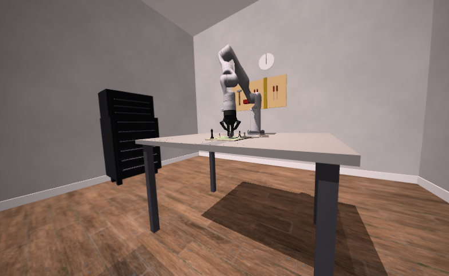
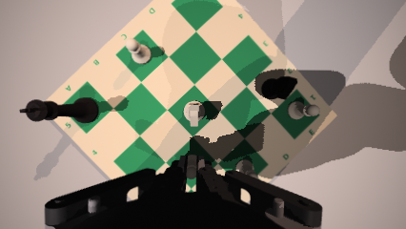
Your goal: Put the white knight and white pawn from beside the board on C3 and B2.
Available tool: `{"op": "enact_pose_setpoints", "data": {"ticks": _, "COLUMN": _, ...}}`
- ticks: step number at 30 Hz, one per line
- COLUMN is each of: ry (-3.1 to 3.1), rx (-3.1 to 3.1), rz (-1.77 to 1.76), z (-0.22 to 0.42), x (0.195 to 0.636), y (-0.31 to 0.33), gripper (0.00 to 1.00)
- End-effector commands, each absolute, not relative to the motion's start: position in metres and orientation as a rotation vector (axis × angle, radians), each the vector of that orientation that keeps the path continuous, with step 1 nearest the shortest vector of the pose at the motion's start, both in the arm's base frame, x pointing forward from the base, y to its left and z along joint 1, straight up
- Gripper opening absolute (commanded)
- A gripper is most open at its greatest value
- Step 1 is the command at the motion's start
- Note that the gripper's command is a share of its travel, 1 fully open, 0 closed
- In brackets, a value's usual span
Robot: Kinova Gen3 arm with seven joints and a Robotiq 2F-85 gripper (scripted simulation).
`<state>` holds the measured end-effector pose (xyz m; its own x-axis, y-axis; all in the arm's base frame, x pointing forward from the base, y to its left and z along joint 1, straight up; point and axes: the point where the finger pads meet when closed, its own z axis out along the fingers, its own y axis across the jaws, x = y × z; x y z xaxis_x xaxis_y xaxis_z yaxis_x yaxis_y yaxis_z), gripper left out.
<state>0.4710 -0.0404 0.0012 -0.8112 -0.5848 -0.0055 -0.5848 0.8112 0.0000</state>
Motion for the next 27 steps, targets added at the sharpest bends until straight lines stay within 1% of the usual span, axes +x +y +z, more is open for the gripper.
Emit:
{"op": "enact_pose_setpoints", "data": {"ticks": 1, "ry": 2.983, "rx": -0.963, "rz": 0.001, "z": 0.002, "x": 0.4716, "y": -0.0405, "gripper": 0.13}}
{"op": "enact_pose_setpoints", "data": {"ticks": 2, "ry": 2.983, "rx": -0.963, "rz": 0.001, "z": 0.002, "x": 0.4716, "y": -0.0405, "gripper": 0.13}}
{"op": "enact_pose_setpoints", "data": {"ticks": 3, "ry": 2.983, "rx": -0.963, "rz": 0.001, "z": 0.002, "x": 0.4716, "y": -0.0405, "gripper": 0.2}}
{"op": "enact_pose_setpoints", "data": {"ticks": 7, "ry": 2.983, "rx": -0.963, "rz": 0.001, "z": 0.002, "x": 0.4716, "y": -0.0405, "gripper": 0.2}}
{"op": "enact_pose_setpoints", "data": {"ticks": 8, "ry": 2.983, "rx": -0.963, "rz": 0.001, "z": 0.002, "x": 0.4716, "y": -0.0405, "gripper": 0.27}}
{"op": "enact_pose_setpoints", "data": {"ticks": 10, "ry": 2.983, "rx": -0.963, "rz": 0.001, "z": 0.002, "x": 0.4716, "y": -0.0405, "gripper": 0.27}}
{"op": "enact_pose_setpoints", "data": {"ticks": 11, "ry": 2.983, "rx": -0.963, "rz": 0.001, "z": 0.002, "x": 0.4716, "y": -0.0405, "gripper": 0.34}}
{"op": "enact_pose_setpoints", "data": {"ticks": 27, "ry": 2.983, "rx": -0.963, "rz": 0.001, "z": 0.0075, "x": 0.4716, "y": -0.0405, "gripper": 0.34}}
